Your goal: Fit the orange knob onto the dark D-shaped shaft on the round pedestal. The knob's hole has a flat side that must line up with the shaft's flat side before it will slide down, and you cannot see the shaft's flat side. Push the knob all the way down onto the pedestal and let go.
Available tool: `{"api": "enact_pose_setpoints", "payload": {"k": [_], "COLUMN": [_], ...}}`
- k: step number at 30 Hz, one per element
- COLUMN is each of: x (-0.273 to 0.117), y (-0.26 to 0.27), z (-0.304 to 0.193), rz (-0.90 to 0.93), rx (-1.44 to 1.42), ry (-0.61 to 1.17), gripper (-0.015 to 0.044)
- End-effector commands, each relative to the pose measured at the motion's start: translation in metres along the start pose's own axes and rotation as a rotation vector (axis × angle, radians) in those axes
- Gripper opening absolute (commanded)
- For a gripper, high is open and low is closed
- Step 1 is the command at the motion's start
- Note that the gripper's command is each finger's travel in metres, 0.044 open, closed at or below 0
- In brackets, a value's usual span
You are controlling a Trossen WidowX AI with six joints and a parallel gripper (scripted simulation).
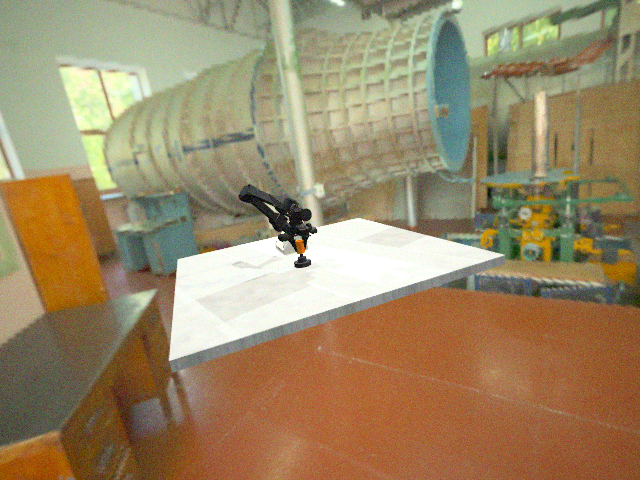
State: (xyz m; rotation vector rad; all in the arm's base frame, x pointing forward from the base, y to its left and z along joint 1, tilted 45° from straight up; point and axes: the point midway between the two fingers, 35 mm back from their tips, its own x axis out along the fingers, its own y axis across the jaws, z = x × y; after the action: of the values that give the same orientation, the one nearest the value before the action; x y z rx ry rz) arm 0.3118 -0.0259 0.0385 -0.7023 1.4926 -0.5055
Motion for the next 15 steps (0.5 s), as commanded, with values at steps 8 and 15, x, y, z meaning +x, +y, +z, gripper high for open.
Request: {"api": "enact_pose_setpoints", "payload": {"k": [8,15], "x": [0.0017,0.0043], "y": [-0.0016,-0.0018], "z": [0.0019,0.0009], "rz": [-0.004,-0.004], "rx": [0.0,0.0], "ry": [-0.004,-0.004], "gripper": [0.0,0.0]}}
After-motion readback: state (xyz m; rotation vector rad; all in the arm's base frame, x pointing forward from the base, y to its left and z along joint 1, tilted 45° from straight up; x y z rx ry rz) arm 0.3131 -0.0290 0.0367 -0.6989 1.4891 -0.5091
